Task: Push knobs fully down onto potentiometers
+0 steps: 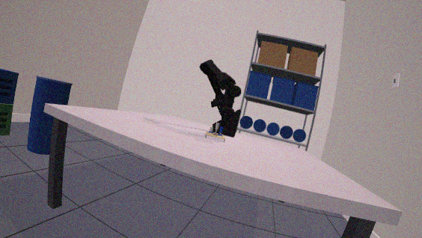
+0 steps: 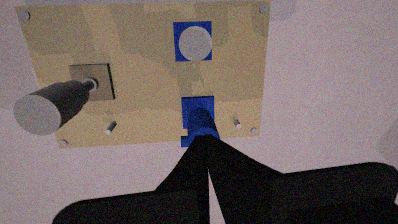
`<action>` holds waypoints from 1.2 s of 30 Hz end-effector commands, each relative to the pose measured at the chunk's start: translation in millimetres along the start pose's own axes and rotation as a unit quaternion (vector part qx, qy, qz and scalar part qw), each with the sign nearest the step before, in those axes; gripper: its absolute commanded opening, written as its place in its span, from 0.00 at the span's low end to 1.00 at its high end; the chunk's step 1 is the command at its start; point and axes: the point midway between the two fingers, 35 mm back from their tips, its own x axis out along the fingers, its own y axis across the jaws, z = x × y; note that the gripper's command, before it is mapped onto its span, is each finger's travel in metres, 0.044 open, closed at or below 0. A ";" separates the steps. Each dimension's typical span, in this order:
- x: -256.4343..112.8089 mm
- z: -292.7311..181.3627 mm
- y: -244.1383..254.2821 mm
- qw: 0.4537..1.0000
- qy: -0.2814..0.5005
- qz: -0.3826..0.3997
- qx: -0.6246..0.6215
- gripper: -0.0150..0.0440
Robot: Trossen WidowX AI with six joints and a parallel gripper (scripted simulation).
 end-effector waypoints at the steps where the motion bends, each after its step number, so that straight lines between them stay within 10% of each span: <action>1: 9.0 1.4 0.6 1.000 -0.001 -0.006 0.007 0.25; 36: -9.5 1.2 1.3 1.000 0.000 -0.006 0.007 0.25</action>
